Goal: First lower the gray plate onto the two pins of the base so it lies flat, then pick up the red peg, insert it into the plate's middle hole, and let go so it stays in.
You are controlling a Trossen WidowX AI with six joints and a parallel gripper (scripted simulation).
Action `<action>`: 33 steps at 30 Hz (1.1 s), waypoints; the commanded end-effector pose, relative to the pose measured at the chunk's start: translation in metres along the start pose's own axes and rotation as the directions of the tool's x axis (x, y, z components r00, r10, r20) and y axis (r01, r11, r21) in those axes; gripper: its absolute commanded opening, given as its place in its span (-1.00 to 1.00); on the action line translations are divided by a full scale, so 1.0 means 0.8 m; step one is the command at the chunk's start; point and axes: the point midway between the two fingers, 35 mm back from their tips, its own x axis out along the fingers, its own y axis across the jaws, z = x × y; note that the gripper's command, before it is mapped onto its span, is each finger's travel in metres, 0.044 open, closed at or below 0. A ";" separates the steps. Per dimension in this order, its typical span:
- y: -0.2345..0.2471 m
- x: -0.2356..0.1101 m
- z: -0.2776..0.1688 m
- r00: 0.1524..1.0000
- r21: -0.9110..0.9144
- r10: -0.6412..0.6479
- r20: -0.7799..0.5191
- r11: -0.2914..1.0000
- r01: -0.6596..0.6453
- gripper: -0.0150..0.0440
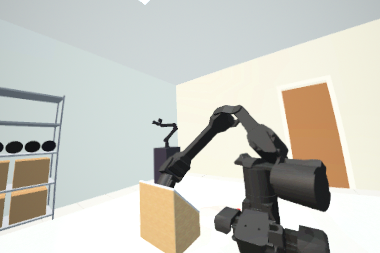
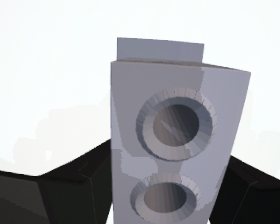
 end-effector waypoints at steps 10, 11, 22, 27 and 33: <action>-0.001 0.003 0.004 1.000 0.007 0.000 0.005 1.000 0.000 -0.49; -0.001 0.006 0.004 1.000 0.007 0.000 0.005 1.000 0.000 -0.49; 0.000 0.023 0.004 1.000 0.007 0.000 0.005 1.000 0.000 -0.49; 0.000 0.032 0.004 1.000 0.007 0.000 0.004 1.000 0.000 -0.49; -0.001 0.045 0.004 1.000 0.007 0.000 0.004 1.000 0.000 -0.49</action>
